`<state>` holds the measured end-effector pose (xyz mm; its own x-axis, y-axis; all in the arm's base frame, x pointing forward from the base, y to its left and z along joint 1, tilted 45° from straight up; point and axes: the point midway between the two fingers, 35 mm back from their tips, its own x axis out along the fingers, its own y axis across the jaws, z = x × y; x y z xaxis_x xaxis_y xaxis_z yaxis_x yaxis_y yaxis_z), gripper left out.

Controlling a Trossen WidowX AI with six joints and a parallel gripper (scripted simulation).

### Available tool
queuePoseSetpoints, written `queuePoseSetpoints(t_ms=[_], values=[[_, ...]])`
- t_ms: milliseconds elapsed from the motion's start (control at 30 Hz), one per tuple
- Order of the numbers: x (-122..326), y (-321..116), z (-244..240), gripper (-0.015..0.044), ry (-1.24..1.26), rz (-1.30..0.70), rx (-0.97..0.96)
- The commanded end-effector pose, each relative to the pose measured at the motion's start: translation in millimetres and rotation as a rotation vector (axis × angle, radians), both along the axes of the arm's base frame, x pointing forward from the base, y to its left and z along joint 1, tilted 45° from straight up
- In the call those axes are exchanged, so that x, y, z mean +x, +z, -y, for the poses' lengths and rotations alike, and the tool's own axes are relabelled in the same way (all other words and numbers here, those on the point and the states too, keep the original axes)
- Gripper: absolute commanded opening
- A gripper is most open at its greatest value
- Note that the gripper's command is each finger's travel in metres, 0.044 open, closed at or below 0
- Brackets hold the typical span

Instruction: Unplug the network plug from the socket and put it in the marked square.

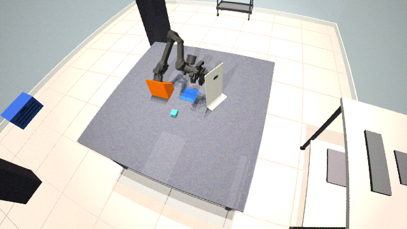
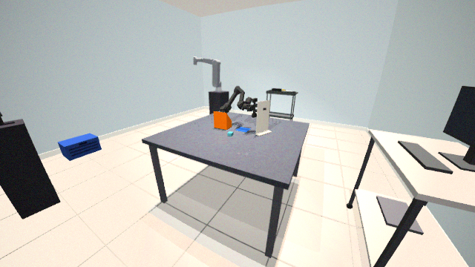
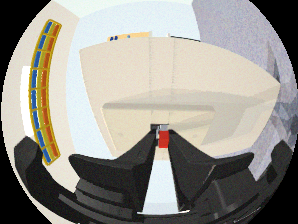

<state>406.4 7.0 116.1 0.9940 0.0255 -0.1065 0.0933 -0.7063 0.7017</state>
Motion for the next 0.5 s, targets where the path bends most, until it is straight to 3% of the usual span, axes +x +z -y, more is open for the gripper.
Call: queuePoseSetpoints(t_ms=[0, 467], values=[[0.2, -0.1, -0.6, 0.0024, 0.005, 0.000, -0.004], [-3.2, 0.8, -1.0, 0.0000, 0.005, 0.000, -0.004]])
